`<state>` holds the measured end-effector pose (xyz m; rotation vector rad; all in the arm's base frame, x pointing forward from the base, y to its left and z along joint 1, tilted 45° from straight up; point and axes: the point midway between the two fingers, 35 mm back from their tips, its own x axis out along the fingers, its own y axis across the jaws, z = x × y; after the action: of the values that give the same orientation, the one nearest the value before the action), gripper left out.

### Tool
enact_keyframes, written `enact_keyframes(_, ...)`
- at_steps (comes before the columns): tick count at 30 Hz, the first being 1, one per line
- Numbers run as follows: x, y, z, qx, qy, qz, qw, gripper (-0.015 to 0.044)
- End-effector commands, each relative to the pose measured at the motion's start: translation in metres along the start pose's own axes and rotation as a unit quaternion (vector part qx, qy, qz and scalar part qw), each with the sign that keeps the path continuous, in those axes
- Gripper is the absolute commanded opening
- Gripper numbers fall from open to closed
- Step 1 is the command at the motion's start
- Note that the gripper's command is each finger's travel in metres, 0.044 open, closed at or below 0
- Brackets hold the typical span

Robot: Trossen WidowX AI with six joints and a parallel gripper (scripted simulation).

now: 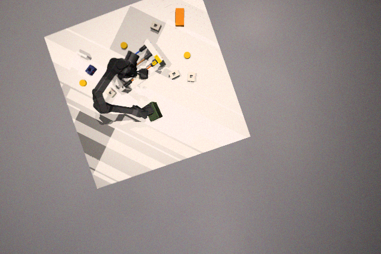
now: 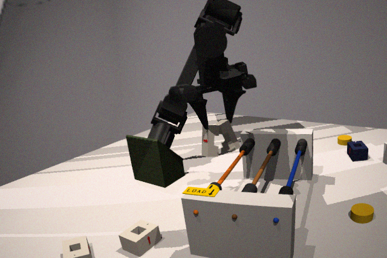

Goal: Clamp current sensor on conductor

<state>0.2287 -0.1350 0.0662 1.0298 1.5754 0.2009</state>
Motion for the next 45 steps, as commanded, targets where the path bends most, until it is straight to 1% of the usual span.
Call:
enact_keyframes(1,0.000,0.003,0.004,0.052,-0.003,0.000,0.999,0.0000)
enact_keyframes(13,0.003,0.011,0.013,0.241,-0.003,0.001,0.970,0.0000)
enact_keyframes(25,0.005,0.019,0.022,0.419,-0.002,0.002,0.908,0.0000)
enact_keyframes(31,0.008,0.019,0.023,0.429,-0.002,0.002,0.903,0.0000)
enact_keyframes(45,0.031,0.020,0.024,0.429,-0.002,0.003,0.903,0.0000)
